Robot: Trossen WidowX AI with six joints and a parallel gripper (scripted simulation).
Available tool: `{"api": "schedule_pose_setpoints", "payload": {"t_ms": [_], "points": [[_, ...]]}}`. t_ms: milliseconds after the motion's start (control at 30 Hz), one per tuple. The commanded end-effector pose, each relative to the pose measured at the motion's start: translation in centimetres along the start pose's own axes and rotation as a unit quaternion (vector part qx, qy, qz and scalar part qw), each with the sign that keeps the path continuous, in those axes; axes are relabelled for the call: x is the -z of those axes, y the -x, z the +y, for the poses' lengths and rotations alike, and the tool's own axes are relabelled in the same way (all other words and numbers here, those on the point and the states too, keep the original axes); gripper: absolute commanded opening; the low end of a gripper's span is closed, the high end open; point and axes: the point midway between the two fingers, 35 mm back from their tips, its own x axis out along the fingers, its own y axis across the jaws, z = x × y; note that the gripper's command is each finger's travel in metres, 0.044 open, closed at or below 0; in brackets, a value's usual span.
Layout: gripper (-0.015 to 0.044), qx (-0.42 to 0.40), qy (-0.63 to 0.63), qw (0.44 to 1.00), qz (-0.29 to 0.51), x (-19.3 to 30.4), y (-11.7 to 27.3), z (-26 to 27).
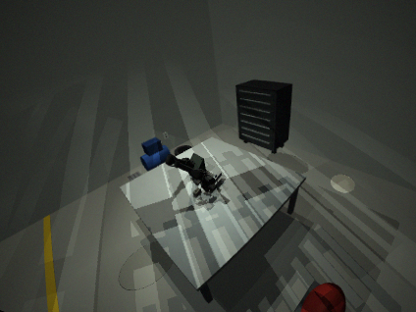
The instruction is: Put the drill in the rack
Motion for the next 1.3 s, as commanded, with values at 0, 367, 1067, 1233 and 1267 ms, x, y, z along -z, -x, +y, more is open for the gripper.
{"api": "schedule_pose_setpoints", "payload": {"t_ms": [0, 367, 1067, 1233, 1267], "points": [[0.0000, 0.002, -0.001, 1.000, 0.002, 0.6, 0.1, -0.2], [0.0000, 0.002, -0.001, 1.000, 0.003, 2.3, 0.1, -0.3], [0.0315, -0.001, -0.001, 1.000, 0.002, 3.0, -0.2, -0.1], [0.0440, 0.002, -0.001, 1.000, 0.003, 2.7, -0.2, -0.2], [0.0440, 0.002, -0.001, 1.000, 0.003, 2.7, -0.3, -0.2]]}}
